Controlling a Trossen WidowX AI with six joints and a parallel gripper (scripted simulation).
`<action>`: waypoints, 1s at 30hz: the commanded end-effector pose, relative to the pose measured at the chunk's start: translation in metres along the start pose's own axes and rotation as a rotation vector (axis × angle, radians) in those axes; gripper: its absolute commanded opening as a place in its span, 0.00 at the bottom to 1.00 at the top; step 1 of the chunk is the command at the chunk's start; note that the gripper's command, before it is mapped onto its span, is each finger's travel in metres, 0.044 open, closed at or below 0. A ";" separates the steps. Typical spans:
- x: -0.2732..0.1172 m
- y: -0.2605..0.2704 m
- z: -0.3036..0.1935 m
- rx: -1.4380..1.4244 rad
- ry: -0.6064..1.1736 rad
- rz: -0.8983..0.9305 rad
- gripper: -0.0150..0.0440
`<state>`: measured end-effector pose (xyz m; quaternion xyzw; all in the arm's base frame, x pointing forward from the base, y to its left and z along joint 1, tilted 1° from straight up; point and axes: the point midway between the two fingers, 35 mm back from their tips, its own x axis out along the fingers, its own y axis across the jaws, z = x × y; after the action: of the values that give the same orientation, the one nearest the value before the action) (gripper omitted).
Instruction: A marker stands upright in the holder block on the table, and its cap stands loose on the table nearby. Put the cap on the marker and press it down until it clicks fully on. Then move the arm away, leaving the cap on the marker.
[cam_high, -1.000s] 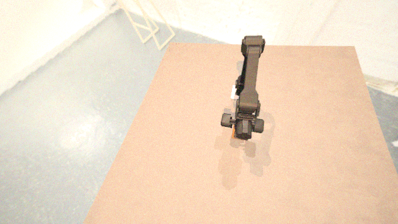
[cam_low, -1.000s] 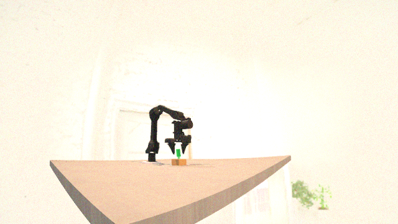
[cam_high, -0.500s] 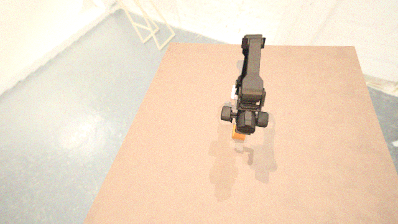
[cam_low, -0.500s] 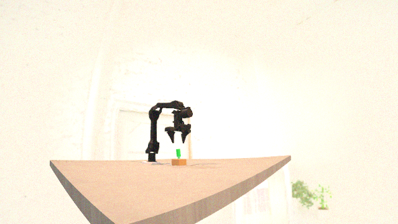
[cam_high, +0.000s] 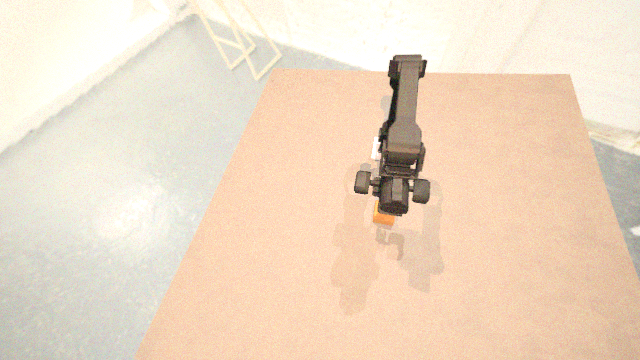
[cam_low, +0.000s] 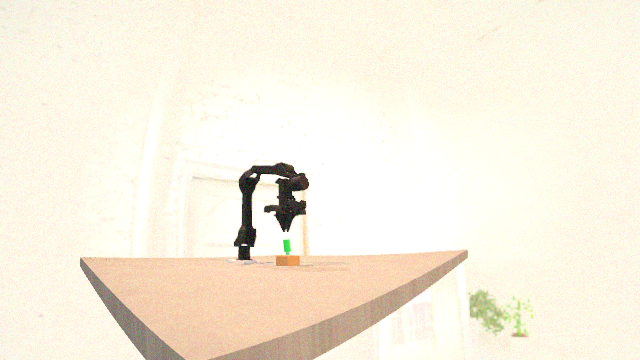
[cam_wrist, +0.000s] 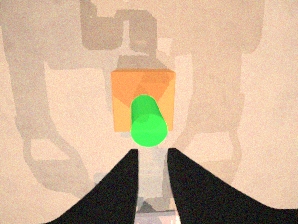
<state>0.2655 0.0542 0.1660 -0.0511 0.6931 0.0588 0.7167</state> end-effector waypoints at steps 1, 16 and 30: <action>0.000 0.000 0.000 -0.004 -0.002 0.002 0.25; 0.003 0.000 0.000 -0.004 -0.002 0.002 0.25; 0.024 0.000 0.000 -0.004 -0.002 0.002 0.25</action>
<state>0.2667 0.0546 0.1477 -0.0510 0.6917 0.0594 0.7179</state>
